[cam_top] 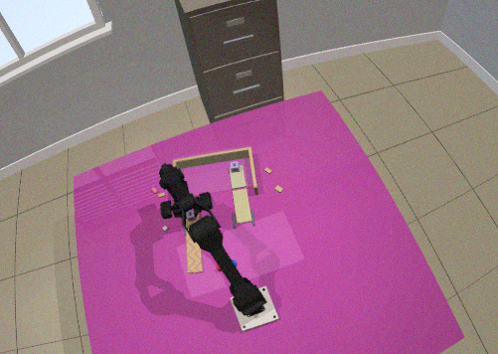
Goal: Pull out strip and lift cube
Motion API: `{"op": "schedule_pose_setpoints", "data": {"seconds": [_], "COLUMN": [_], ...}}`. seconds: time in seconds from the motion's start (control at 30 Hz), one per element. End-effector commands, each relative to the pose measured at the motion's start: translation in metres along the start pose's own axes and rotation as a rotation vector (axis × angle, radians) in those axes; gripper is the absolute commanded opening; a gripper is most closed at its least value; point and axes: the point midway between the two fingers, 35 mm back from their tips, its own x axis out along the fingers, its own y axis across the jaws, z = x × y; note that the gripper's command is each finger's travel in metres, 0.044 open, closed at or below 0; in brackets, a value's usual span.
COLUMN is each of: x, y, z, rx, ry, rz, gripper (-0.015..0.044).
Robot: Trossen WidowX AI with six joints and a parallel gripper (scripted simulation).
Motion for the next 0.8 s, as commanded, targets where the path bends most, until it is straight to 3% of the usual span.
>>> {"op": "schedule_pose_setpoints", "data": {"seconds": [0.0, 0.77], "x": [-0.011, -0.027], "y": [-0.005, -0.032], "z": [-0.012, -0.079], "rx": [-0.003, -0.004], "ry": [-0.002, 0.004], "rz": [-0.001, -0.005], "gripper": [0.0, 0.0]}}
